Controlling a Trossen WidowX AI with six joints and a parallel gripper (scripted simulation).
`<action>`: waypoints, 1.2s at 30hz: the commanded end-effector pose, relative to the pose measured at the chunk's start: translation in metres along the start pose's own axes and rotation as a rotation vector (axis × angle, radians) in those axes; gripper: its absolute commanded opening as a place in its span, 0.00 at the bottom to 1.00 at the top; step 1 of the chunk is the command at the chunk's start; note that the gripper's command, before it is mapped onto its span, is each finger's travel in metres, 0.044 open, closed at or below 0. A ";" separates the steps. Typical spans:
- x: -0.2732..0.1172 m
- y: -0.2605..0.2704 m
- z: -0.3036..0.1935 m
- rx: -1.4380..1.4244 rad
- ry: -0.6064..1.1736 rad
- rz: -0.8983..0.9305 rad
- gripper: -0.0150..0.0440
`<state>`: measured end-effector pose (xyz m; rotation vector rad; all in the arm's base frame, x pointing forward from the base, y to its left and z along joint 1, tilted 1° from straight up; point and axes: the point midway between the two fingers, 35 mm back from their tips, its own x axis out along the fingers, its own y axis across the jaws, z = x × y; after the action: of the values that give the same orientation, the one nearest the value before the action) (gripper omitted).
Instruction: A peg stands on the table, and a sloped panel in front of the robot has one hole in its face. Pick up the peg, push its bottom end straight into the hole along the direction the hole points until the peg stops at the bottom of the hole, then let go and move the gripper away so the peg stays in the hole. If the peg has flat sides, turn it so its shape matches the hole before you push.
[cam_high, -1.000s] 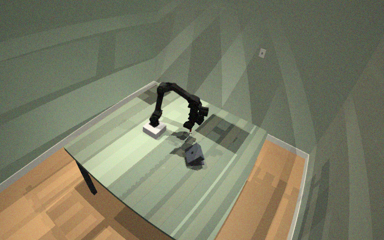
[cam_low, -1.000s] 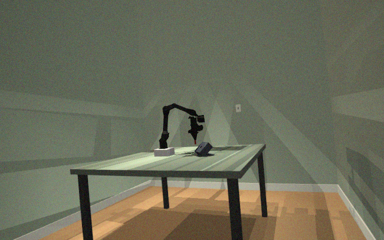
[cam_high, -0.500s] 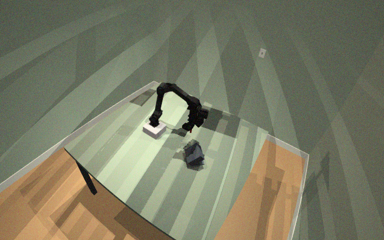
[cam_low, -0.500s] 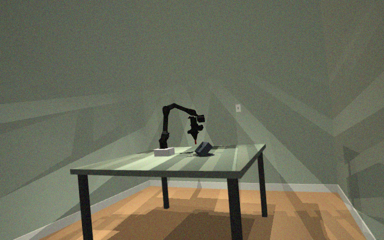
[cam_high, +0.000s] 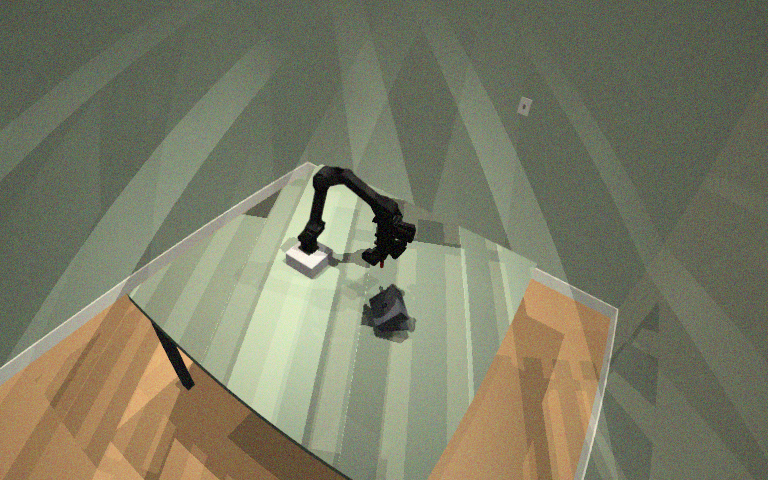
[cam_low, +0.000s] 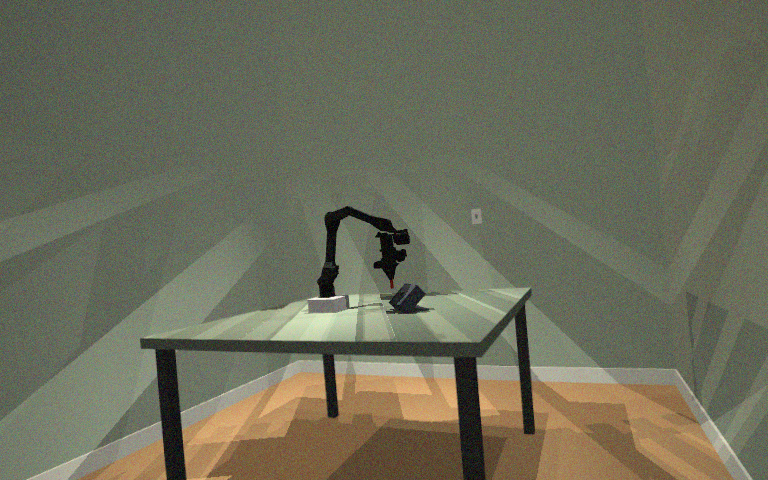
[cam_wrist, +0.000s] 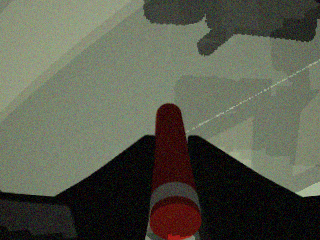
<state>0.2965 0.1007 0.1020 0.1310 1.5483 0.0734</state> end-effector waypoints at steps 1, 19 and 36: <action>-0.001 -0.004 0.003 0.037 -0.002 0.020 0.25; -0.005 -0.021 0.014 0.163 -0.008 0.080 0.25; -0.010 -0.038 0.024 0.280 -0.017 0.138 0.25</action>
<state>0.3162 0.0647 0.1067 0.4221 1.5305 -0.0265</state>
